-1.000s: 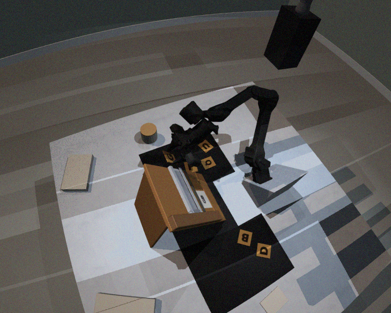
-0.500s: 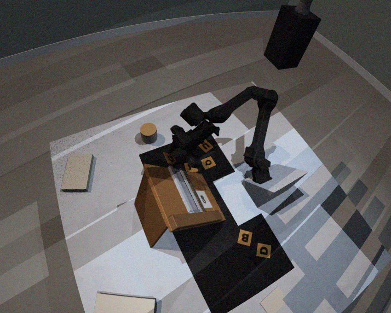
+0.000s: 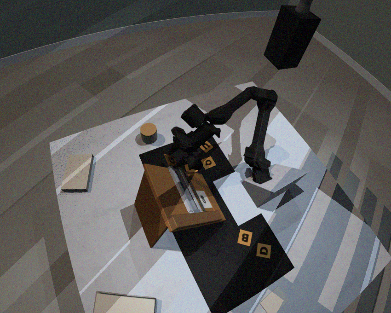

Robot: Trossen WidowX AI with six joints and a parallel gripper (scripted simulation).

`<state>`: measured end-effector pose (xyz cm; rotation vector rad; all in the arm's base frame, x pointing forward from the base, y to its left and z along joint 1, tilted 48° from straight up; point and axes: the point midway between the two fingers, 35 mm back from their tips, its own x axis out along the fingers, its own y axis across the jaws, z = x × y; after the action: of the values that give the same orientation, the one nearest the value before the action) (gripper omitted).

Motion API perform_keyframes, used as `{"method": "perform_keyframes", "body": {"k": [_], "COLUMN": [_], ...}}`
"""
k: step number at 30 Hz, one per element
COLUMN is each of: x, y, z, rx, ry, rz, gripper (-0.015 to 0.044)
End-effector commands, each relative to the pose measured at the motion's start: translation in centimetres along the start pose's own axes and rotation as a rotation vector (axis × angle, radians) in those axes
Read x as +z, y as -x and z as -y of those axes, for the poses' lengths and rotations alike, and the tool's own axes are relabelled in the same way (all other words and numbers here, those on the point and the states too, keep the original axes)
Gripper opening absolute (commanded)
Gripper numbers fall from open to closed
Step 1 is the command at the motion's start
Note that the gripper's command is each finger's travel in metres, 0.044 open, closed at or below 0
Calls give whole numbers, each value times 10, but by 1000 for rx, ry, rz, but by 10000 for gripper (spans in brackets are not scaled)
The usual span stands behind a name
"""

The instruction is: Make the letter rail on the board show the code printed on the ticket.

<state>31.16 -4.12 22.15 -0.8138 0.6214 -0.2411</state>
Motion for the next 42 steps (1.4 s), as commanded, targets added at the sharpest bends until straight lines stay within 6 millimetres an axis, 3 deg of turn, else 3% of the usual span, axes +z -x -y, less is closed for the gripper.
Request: {"method": "perform_keyframes", "body": {"k": [1,42], "x": [-2,-2], "y": [-1,-1], "z": [-3,-24], "rx": [-2,-1], "ry": [-3,-3], "rz": [-5,-6], "gripper": [0,0]}}
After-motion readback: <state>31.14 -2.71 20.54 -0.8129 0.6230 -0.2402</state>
